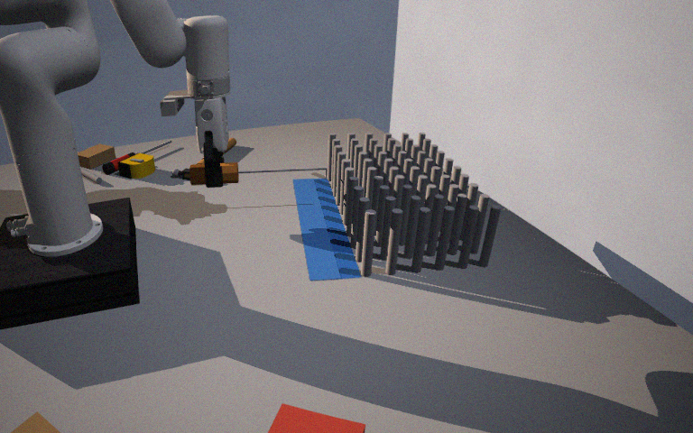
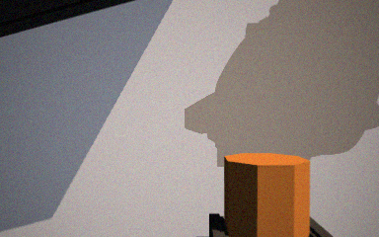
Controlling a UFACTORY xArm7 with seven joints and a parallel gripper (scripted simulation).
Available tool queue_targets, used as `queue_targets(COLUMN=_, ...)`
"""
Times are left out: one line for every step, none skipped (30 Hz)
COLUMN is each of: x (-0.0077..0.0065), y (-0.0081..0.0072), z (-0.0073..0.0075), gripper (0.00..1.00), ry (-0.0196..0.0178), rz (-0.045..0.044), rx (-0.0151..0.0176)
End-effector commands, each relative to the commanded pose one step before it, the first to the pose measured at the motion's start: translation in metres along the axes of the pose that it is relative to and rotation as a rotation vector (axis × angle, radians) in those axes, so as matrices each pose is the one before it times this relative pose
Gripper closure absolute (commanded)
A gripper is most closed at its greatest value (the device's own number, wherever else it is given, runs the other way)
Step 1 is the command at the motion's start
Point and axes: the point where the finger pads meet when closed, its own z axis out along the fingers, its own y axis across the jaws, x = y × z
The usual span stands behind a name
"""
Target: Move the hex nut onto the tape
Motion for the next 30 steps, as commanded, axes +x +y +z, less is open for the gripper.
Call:
queue_targets(x=-0.00351, y=-0.00023, z=0.01325, gripper=1.0, ry=0.00183, rz=0.0032, rx=0.01039)
queue_targets(x=-0.00002, y=0.00009, z=0.00172, gripper=1.0, ry=0.00002, rz=-0.00003, rx=-0.00024)
queue_targets(x=-0.00004, y=0.00003, z=0.00146, gripper=1.0, ry=0.0, rz=0.0, rx=0.00001)
queue_targets(x=-0.00006, y=-0.00005, z=0.00123, gripper=1.0, ry=-0.00002, rz=0.00003, rx=0.00029)
queue_targets(x=-0.00003, y=0.00002, z=0.00115, gripper=1.0, ry=0.0, rz=0.0, rx=-0.00002)
queue_targets(x=0.00001, y=0.00008, z=0.00106, gripper=1.0, ry=0.00002, rz=-0.00003, rx=-0.00027)
queue_targets(x=-0.00001, y=0.00006, z=0.00092, gripper=1.0, ry=0.00001, rz=-0.00002, rx=-0.00017)
queue_targets(x=-0.00006, y=-0.00004, z=0.00073, gripper=1.0, ry=-0.00002, rz=0.00003, rx=0.00028)
queue_targets(x=-0.00004, y=-0.00002, z=0.00066, gripper=1.0, ry=-0.00001, rz=0.00002, rx=0.00015)
queue_targets(x=-0.00002, y=0.0, z=0.0006, gripper=1.0, ry=-0.00001, rz=0.00001, rx=0.00006)
queue_targets(x=-0.00001, y=0.00001, z=0.00053, gripper=1.0, ry=0.0, rz=0.0, rx=-0.00001)
queue_targets(x=0.0, y=0.00002, z=0.00046, gripper=1.0, ry=0.0, rz=-0.00001, rx=-0.00006)
queue_targets(x=0.0, y=0.0, z=0.0, gripper=1.0, ry=0.0, rz=0.0, rx=0.0)
queue_targets(x=0.0, y=0.0, z=0.0, gripper=1.0, ry=0.0, rz=0.0, rx=0.0)
queue_targets(x=0.0, y=0.00002, z=0.00039, gripper=1.0, ry=0.00001, rz=-0.00001, rx=-0.00008)
queue_targets(x=0.00001, y=0.00002, z=0.00033, gripper=1.0, ry=0.00001, rz=-0.00001, rx=-0.0001)
queue_targets(x=0.00001, y=0.00002, z=0.00026, gripper=1.0, ry=0.00001, rz=-0.00001, rx=-0.00009)
queue_targets(x=0.00001, y=0.00002, z=0.00021, gripper=1.0, ry=0.00001, rz=-0.00001, rx=-0.00008)
queue_targets(x=0.00001, y=0.00002, z=0.00015, gripper=1.0, ry=0.00001, rz=-0.00001, rx=-0.00007)
queue_targets(x=0.00001, y=0.00001, z=0.00011, gripper=1.0, ry=0.0, rz=-0.00001, rx=-0.00005)
queue_targets(x=0.0, y=0.00001, z=0.00007, gripper=1.0, ry=0.0, rz=0.0, rx=-0.00003)
queue_targets(x=0.0, y=0.0, z=0.00004, gripper=1.0, ry=0.0, rz=0.0, rx=-0.00002)
queue_targets(x=0.0, y=0.0, z=0.00001, gripper=1.0, ry=0.0, rz=0.0, rx=-0.00001)
queue_targets(x=0.0, y=0.0, z=0.0, gripper=1.0, ry=0.0, rz=0.0, rx=0.0)
queue_targets(x=0.0, y=0.0, z=0.0, gripper=1.0, ry=0.0, rz=0.0, rx=0.0)
queue_targets(x=0.0, y=0.0, z=0.0, gripper=1.0, ry=0.0, rz=0.0, rx=0.0)
queue_targets(x=0.0, y=0.0, z=0.0, gripper=1.0, ry=0.0, rz=0.0, rx=0.0)
queue_targets(x=0.0, y=0.0, z=0.0, gripper=1.0, ry=0.0, rz=0.0, rx=0.0)
queue_targets(x=0.0, y=0.0, z=0.0, gripper=1.0, ry=0.0, rz=0.0, rx=0.0)
queue_targets(x=0.0, y=0.0, z=0.0, gripper=1.0, ry=0.0, rz=0.0, rx=0.0)
